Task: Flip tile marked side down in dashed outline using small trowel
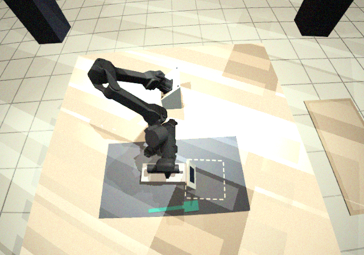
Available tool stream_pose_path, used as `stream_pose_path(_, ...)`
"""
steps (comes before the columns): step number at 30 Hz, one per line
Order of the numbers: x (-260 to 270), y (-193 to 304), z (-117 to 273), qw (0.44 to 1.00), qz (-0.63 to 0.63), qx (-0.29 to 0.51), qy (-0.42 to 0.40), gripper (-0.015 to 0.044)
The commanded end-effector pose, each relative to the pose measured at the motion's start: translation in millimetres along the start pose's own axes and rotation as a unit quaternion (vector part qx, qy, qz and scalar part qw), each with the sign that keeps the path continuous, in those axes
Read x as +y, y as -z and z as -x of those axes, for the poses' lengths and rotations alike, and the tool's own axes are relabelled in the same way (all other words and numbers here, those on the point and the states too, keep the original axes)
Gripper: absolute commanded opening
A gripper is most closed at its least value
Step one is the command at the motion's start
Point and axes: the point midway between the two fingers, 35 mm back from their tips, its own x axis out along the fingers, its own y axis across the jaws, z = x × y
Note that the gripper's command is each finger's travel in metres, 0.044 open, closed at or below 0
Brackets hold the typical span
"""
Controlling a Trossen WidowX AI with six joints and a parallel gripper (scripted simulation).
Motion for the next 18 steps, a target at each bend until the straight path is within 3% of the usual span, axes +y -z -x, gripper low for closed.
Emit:
stream_pose_path(1, 8.2, 11.7, 0.5, 1.0, -0.008, 0.001, -0.011, 0.0)
stream_pose_path(18, 3.3, 30.9, -4.0, 1.0, -0.008, 0.001, -0.011, 0.0)
